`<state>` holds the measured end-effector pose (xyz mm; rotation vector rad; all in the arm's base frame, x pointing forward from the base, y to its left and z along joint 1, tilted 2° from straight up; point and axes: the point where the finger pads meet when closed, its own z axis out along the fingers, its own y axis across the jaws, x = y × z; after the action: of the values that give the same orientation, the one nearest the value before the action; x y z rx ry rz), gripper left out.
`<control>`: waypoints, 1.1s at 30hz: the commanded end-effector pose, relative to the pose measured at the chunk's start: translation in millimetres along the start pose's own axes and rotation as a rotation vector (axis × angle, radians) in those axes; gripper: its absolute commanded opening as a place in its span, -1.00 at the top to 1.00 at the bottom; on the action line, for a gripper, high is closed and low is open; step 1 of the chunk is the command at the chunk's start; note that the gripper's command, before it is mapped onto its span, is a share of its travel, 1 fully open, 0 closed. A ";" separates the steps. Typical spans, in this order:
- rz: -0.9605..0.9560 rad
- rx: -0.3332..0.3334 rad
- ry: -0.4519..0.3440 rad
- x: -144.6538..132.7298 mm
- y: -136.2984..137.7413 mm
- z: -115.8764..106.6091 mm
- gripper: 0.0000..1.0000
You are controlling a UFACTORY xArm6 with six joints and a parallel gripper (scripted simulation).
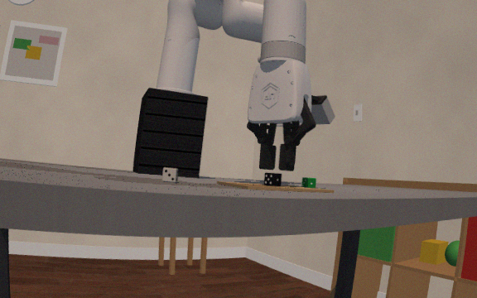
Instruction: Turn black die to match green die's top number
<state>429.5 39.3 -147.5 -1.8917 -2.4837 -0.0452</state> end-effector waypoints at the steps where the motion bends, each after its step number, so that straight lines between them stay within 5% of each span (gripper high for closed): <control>1: 0.000 -0.003 -0.001 -0.3 1.6 -1.1 0.28; 33: 0.000 -0.003 -0.001 -0.3 1.6 22.5 0.28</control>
<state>429.6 40.0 -170.3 -1.8918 -2.4838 -0.0442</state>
